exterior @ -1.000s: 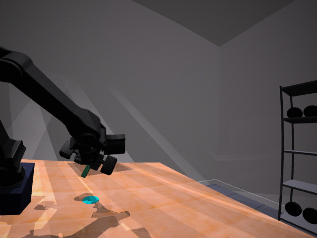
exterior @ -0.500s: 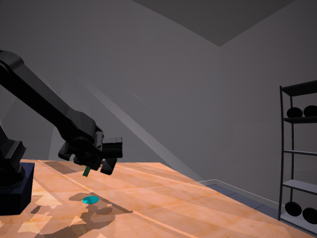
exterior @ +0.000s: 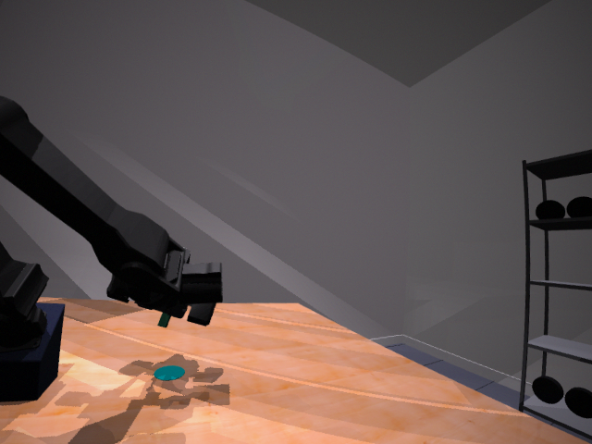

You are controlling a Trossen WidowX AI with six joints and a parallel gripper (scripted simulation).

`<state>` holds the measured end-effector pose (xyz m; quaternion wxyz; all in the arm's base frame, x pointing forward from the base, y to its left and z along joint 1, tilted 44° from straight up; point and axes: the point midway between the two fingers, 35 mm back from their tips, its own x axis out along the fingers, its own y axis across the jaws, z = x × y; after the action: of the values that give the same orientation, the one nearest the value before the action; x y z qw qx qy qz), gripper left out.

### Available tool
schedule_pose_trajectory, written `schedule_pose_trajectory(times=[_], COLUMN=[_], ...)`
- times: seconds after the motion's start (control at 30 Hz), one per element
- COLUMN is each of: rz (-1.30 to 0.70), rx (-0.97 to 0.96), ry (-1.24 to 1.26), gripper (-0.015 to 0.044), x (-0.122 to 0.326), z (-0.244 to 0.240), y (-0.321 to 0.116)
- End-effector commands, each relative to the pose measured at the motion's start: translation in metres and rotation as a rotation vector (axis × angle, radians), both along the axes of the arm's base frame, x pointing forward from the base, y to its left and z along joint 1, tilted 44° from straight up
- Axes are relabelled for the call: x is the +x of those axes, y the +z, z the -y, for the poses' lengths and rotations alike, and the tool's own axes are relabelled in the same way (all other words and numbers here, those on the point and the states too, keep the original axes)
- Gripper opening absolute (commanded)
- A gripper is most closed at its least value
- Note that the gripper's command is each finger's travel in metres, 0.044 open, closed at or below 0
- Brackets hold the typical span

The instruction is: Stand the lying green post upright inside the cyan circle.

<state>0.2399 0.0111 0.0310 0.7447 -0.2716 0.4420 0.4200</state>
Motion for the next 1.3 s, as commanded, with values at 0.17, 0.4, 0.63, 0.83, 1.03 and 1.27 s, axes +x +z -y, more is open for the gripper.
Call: schedule_pose_trajectory(times=[0.17, 0.4, 0.63, 0.83, 1.03, 1.27], rz=[0.064, 0.115, 0.167, 0.213, 0.259, 0.314], rx=[0.035, 0.055, 0.074, 0.087, 0.099, 0.110], ry=[0.016, 0.027, 0.038, 0.048, 0.058, 0.071], gripper=[0.0023, 0.0023, 0.0023, 0.0023, 0.0023, 0.0023], x=[0.000, 0.000, 0.000, 0.000, 0.000, 0.000], z=[0.000, 0.001, 0.002, 0.003, 0.004, 0.005], y=[0.004, 0.007, 0.010, 0.013, 0.016, 0.020])
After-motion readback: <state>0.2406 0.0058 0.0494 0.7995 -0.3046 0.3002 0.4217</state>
